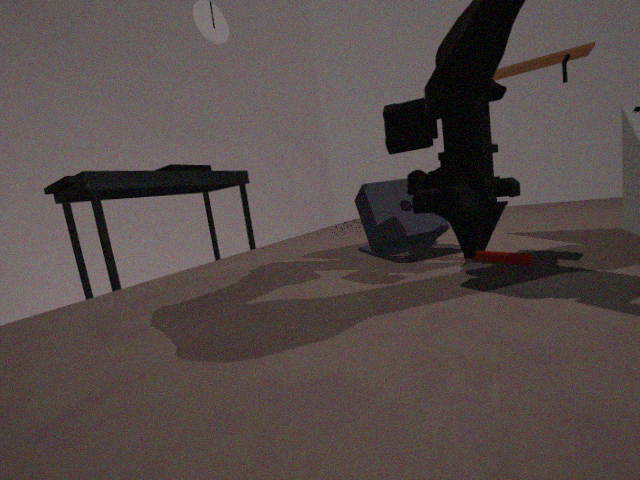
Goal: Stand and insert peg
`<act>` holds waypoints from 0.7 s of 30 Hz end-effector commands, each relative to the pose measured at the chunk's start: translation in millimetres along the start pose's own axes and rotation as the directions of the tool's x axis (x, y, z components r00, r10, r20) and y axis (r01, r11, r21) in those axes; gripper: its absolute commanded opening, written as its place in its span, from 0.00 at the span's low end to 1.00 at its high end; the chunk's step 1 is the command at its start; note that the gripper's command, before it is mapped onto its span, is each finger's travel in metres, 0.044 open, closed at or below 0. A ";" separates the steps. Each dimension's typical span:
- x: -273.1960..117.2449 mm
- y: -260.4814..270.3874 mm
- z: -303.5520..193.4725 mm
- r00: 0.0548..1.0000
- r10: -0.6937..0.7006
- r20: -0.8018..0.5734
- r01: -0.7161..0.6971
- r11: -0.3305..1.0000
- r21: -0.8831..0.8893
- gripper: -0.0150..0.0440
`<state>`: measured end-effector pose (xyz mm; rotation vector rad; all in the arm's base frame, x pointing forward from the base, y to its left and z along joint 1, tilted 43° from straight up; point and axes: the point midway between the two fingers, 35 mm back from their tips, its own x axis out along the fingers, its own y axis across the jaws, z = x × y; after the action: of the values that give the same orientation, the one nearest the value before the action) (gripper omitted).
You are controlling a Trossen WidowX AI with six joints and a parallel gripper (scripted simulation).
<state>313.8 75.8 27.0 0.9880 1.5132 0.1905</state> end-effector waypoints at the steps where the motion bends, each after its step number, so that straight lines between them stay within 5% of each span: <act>1: 0.4 0.1 -0.3 1.000 0.002 -0.002 -0.002 1.000 0.006 0.44; 21: -2.2 0.0 -1.2 0.999 0.000 0.033 0.000 1.000 0.001 0.34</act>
<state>313.6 75.8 27.4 0.9897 1.5019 0.1876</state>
